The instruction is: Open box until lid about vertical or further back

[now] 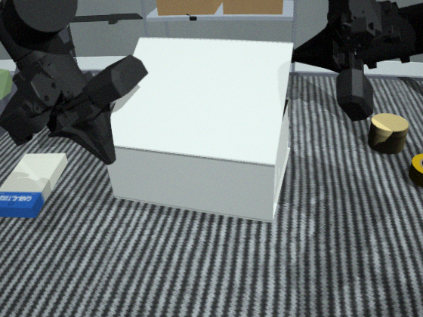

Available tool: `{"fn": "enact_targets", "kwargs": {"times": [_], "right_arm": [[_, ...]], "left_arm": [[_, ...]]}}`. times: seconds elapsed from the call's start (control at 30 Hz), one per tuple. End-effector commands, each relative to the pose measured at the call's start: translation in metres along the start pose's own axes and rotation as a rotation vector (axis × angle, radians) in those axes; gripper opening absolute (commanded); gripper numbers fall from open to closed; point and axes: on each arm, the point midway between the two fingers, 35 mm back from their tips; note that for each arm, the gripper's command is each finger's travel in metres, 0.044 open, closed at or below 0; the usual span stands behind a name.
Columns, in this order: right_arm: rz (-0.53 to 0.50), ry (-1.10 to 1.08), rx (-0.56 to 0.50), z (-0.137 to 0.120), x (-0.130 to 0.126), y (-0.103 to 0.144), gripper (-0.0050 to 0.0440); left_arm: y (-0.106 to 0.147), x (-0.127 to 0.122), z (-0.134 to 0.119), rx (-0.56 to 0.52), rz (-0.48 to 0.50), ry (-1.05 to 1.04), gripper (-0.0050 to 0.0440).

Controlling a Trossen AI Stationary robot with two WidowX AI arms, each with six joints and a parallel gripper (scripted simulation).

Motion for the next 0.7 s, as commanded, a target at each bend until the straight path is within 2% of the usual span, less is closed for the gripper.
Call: {"fn": "enact_targets", "kwargs": {"times": [0.0,0.67], "right_arm": [[0.019,0.007,-0.004,-0.0012,0.0066,0.0068,-0.0050],[0.019,0.007,-0.004,-0.0012,0.0066,0.0068,-0.0050]], "left_arm": [[0.0055,-0.0143,0.0204,-0.035,-0.034,0.025,0.0005],[0.0124,-0.0138,0.0281,-0.031,-0.030,0.022,0.0005]]}}
Point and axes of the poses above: on each arm, the point midway between the two fingers, 35 mm back from their tips, its own y axis back along the fingers, its own x axis across the jaws, z = x × y, and after that the axes turned 10 degrees about -y, right-handed
